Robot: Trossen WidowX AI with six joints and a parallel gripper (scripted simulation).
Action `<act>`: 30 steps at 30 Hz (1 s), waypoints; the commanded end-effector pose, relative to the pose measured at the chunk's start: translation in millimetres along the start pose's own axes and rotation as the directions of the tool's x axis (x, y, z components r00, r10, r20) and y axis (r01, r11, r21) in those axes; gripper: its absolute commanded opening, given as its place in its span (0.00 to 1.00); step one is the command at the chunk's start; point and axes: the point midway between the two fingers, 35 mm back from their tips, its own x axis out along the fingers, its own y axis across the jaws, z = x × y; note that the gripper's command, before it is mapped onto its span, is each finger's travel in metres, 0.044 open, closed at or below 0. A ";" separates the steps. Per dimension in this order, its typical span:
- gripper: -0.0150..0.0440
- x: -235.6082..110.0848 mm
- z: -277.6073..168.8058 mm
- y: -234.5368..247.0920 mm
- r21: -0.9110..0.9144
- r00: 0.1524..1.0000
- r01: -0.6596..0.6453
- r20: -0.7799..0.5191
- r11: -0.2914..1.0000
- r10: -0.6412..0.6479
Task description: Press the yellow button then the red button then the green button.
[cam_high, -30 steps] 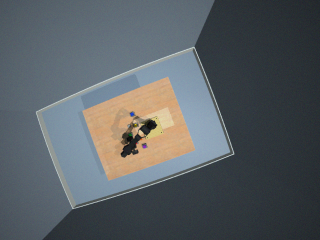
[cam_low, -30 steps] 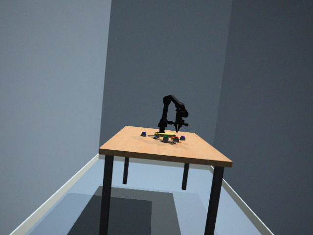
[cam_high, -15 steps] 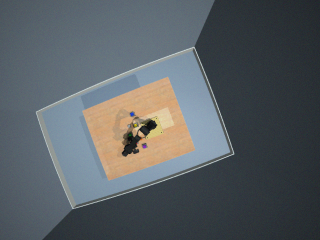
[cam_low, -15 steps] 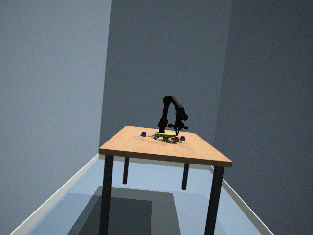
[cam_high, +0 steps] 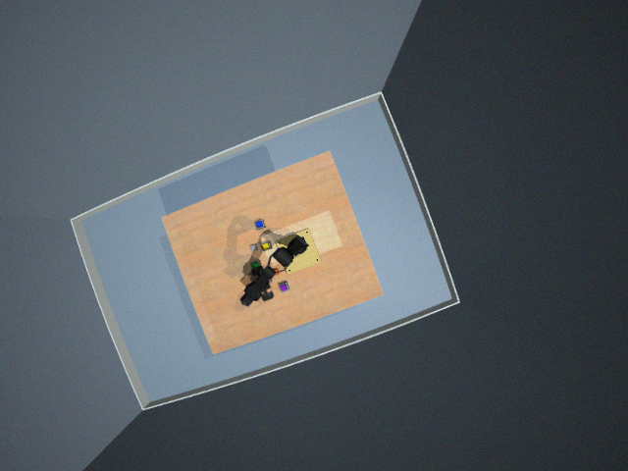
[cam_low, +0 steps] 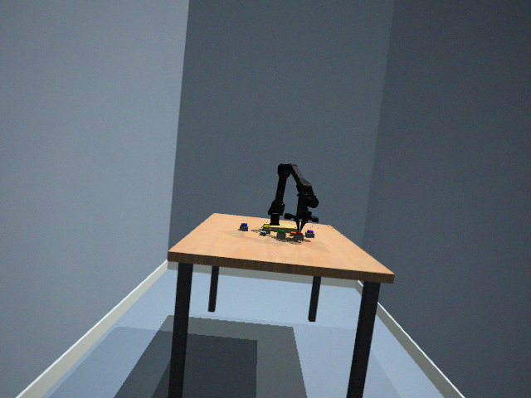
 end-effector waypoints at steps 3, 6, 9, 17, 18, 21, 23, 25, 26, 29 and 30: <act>0.29 1.6 -0.1 0.3 0.005 1.000 -0.003 0.000 1.000 0.003; 0.29 1.6 -0.1 0.3 0.005 1.000 -0.003 0.000 1.000 0.003; 0.29 1.6 -0.1 0.3 0.005 1.000 -0.003 0.000 1.000 0.003; 0.29 -20.9 0.4 0.4 0.004 1.000 -0.002 0.000 1.000 0.002; 0.29 -28.9 0.2 0.3 0.005 1.000 -0.002 0.000 1.000 0.002; 0.29 -31.6 0.0 0.2 0.005 1.000 -0.003 0.000 1.000 0.003; 0.29 -31.6 0.0 0.2 0.005 1.000 -0.003 0.000 1.000 0.003; 0.29 -39.3 0.8 0.6 0.005 1.000 -0.003 0.000 1.000 0.003; 0.29 -49.1 1.4 0.9 0.005 1.000 -0.003 0.000 1.000 0.003; 0.29 -85.3 0.9 0.5 0.005 1.000 -0.003 0.000 1.000 0.003; 0.29 -91.3 0.3 0.2 0.005 1.000 -0.003 0.000 1.000 0.003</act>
